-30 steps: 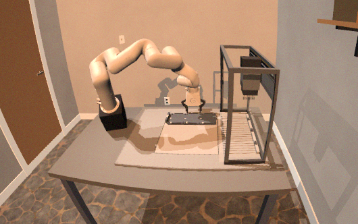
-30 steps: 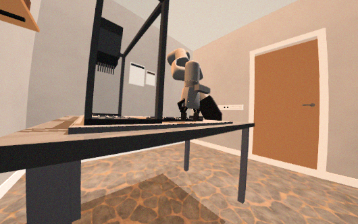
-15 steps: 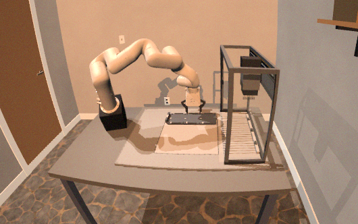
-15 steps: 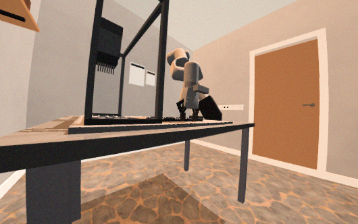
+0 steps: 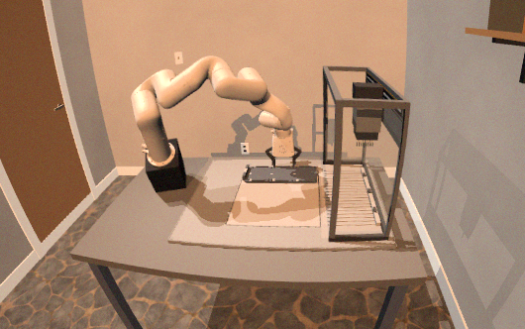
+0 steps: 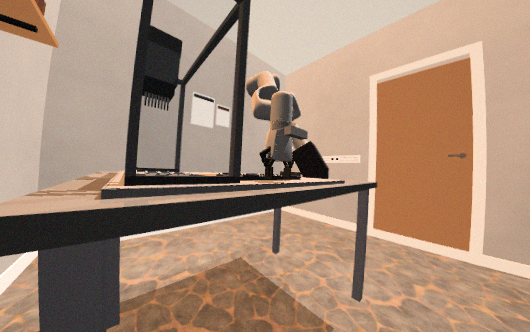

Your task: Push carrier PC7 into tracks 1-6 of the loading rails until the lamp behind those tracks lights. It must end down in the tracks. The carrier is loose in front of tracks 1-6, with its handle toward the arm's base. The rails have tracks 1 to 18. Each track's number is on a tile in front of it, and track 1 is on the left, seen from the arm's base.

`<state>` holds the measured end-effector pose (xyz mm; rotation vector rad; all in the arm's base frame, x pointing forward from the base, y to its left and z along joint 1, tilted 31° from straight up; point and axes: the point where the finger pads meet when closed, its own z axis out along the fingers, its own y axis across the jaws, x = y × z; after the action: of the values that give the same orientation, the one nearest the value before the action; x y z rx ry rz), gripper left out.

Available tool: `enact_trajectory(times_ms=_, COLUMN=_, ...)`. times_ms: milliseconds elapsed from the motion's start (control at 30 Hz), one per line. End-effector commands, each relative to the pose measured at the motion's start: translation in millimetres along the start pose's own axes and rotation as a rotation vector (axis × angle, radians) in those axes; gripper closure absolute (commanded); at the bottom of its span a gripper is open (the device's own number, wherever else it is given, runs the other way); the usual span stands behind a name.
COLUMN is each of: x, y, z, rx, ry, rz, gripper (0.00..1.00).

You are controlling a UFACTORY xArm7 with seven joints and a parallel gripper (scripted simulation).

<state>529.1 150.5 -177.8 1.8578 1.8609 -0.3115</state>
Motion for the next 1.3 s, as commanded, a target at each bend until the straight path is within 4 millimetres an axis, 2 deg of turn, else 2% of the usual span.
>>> enact_trajectory(times_ms=0, x=0.8, y=1.5, z=-2.4, rx=-0.004, ry=0.004, rz=0.000, gripper=0.00)
enact_trajectory(times_ms=1267, x=-16.2, y=1.5, z=-2.3, rx=-0.004, ry=0.004, rz=0.000, gripper=0.00)
